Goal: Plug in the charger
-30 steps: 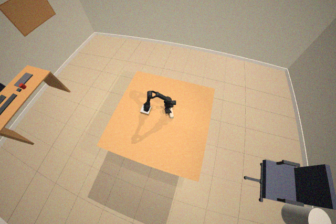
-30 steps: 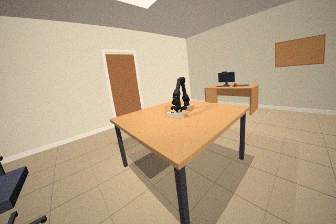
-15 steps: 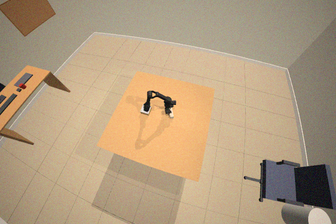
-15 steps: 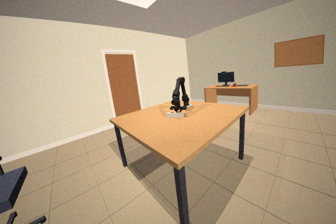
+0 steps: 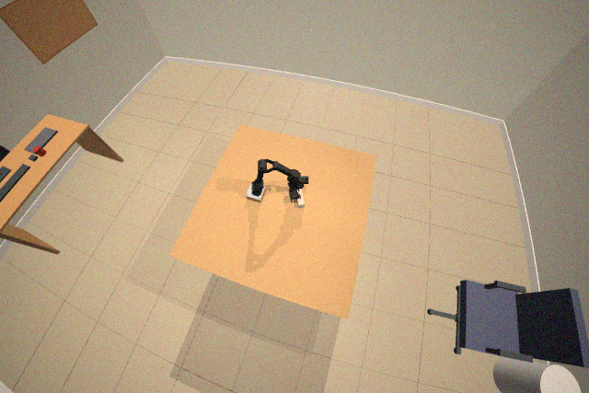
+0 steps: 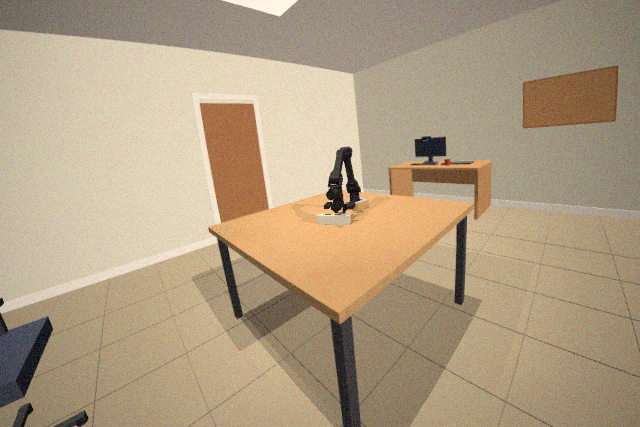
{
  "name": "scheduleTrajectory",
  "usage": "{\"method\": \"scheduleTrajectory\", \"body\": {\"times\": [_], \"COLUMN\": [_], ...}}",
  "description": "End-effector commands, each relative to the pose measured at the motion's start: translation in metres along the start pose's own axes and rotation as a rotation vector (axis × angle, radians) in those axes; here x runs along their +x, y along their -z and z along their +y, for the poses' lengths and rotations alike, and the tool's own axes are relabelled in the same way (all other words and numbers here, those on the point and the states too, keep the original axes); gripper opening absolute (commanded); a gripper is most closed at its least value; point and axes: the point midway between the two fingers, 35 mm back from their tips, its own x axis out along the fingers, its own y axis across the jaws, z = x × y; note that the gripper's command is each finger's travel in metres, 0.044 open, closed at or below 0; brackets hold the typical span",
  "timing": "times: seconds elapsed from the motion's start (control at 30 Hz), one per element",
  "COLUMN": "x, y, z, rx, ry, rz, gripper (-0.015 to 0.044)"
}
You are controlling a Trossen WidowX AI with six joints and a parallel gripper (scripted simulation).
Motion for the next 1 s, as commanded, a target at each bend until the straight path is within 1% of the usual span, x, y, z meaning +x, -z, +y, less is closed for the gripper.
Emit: {"method": "scheduleTrajectory", "body": {"times": [0.0,0.67,0.97], "x": [-0.0007,-0.0003,-0.0003], "y": [-0.0066,-0.0001,-0.0001], "z": [0.0006,0.0,0.0], "rx": [-0.001,0.0,0.0], "ry": [-0.003,0.0,0.0], "rz": [-0.032,-0.005,-0.005], "gripper": [0.0,0.0,0.0236]}}
